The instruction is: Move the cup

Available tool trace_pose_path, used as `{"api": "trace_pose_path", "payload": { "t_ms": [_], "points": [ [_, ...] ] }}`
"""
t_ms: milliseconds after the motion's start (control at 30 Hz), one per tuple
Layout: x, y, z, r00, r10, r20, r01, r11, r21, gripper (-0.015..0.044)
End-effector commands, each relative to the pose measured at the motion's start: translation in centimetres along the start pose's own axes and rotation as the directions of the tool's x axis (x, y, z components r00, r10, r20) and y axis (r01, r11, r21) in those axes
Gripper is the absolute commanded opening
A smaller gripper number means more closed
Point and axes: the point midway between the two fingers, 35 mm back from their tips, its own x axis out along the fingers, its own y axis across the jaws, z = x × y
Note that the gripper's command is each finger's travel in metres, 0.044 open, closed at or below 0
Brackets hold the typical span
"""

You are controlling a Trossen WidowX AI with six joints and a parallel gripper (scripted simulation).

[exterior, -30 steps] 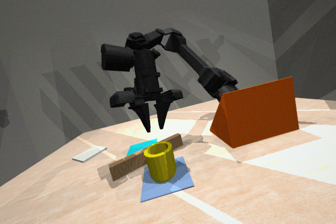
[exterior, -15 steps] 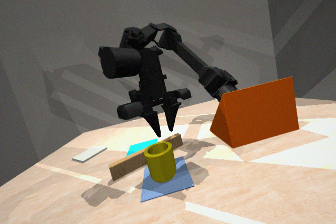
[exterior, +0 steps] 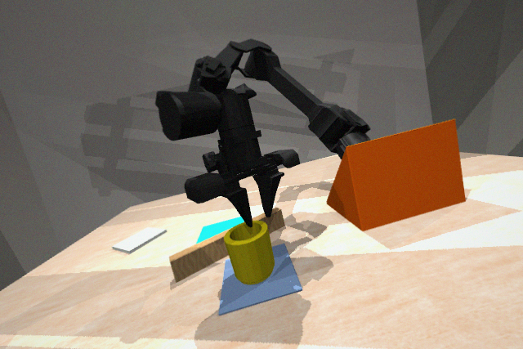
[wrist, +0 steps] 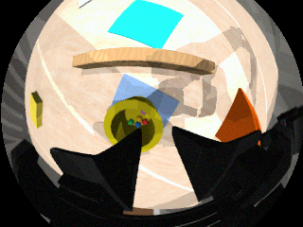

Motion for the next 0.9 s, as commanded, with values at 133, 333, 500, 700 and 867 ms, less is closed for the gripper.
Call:
{"api": "trace_pose_path", "payload": {
  "t_ms": [133,333,500,700,867],
  "points": [
    [1.5,-0.1,0.0,1.000,-0.004,0.005,0.004,1.000,-0.009,0.0167],
    [2.5,-0.1,0.0,1.000,-0.004,0.005,0.004,1.000,-0.009,0.0167],
    [3.3,-0.2,0.1,1.000,-0.005,0.006,0.005,1.000,-0.008,0.0167],
    [4.0,-0.3,0.1,1.000,-0.006,0.007,0.006,1.000,-0.008,0.0167],
    [3.9,-0.3,0.1,1.000,-0.005,0.004,0.005,1.000,-0.001,0.0160]
  ]
}}
